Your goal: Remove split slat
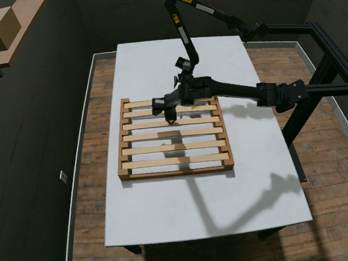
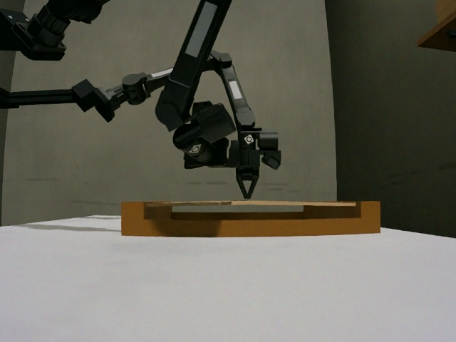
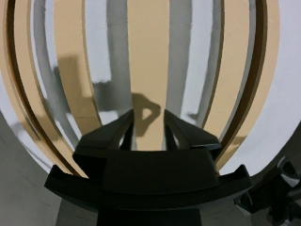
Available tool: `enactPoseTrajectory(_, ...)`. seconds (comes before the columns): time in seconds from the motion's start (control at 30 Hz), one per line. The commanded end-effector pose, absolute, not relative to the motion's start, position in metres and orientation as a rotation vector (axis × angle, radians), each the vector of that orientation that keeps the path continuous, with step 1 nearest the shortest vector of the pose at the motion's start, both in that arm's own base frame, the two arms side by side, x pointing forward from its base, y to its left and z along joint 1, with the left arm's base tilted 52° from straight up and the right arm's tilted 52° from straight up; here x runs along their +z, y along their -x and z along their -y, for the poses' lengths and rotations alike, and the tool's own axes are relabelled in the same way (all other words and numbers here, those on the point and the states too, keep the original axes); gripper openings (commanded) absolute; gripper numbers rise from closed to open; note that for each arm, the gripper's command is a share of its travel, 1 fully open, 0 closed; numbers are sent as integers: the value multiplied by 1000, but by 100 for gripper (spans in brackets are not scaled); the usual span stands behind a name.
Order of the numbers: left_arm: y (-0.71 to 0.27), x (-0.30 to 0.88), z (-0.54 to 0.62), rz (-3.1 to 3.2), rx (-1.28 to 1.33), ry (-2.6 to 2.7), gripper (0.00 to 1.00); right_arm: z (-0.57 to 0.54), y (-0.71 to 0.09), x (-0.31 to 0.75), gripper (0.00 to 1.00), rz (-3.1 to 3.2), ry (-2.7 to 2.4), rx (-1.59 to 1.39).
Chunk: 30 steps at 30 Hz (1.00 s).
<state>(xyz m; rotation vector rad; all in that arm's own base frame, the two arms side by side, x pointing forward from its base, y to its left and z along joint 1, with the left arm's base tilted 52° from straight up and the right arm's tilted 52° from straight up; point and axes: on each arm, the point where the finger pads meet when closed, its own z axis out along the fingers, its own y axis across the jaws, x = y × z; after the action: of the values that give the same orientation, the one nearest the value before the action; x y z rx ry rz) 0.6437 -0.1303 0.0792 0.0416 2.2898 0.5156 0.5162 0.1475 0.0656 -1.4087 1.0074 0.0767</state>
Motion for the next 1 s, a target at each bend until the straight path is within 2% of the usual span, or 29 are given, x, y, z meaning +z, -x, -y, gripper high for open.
enactPoseTrajectory(0.0, -638, 96, 147, -2262, 498, -44, 63, -161, -499, 82, 100, -998, 1410, 92)
enactPoseTrajectory(0.4, -661, 68, 115, -2281, 523, -23, 63, -167, -474, 101, 100, -1002, 1410, 72)
enactPoseTrajectory(0.5, -659, 62, 133, -2277, 511, -30, 60, -165, -474, 93, 100, -1020, 1411, 80)
enactPoseTrajectory(0.57, -655, 60, 147, -2280, 505, -44, 63, -164, -475, 93, 100, -1022, 1409, 78)
enactPoseTrajectory(0.83, -661, 73, 119, -2271, 518, -20, 46, -164, -475, 94, 100, -1017, 1409, 76)
enactPoseTrajectory(0.9, -661, 73, 119, -2271, 518, -20, 46, -164, -475, 94, 100, -1017, 1409, 76)
enactPoseTrajectory(0.97, -661, 73, 119, -2271, 518, -20, 41, -164, -475, 94, 100, -1017, 1409, 76)
